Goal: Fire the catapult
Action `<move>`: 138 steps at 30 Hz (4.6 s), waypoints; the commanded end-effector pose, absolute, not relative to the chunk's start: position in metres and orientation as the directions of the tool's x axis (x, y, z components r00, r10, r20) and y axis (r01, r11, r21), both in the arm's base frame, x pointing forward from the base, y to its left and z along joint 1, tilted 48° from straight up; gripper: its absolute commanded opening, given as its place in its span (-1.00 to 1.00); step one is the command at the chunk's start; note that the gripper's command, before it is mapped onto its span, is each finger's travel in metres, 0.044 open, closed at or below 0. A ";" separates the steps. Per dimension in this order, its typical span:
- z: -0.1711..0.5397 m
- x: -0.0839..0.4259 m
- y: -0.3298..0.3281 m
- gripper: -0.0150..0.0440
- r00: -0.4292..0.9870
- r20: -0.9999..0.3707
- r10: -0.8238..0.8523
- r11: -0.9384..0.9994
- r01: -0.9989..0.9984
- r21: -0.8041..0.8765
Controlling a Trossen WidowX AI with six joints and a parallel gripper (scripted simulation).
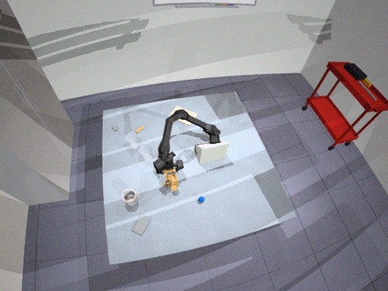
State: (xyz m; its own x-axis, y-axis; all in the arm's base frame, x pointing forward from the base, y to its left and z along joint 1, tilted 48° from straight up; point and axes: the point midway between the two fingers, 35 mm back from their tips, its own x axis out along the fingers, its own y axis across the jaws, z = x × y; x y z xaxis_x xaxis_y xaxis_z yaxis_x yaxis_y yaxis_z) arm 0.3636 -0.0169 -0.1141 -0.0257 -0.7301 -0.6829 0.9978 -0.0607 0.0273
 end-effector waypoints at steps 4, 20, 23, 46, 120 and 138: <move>-0.114 0.364 -0.017 0.64 -0.026 -0.683 -0.730 -0.061 0.998 0.027; -0.098 0.365 0.002 -0.38 -0.027 -0.685 -0.728 -0.060 0.998 0.025; -0.080 0.364 0.020 -0.49 -0.029 -0.685 -0.728 -0.060 0.998 0.022; -0.083 0.370 0.020 -0.49 -0.028 -0.681 -0.731 0.367 0.826 -0.428; -0.052 0.389 0.065 1.00 -0.031 -0.685 -0.728 0.513 0.637 -0.575; -0.087 0.387 0.026 1.00 -0.027 -0.680 -0.733 0.514 0.633 -0.579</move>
State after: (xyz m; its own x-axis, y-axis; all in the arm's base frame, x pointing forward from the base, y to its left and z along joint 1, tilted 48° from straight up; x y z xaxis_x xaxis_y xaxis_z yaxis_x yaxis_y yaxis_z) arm 0.3903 0.0362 -0.0783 -0.0182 -0.7260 -0.6875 0.6401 0.5198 -0.5658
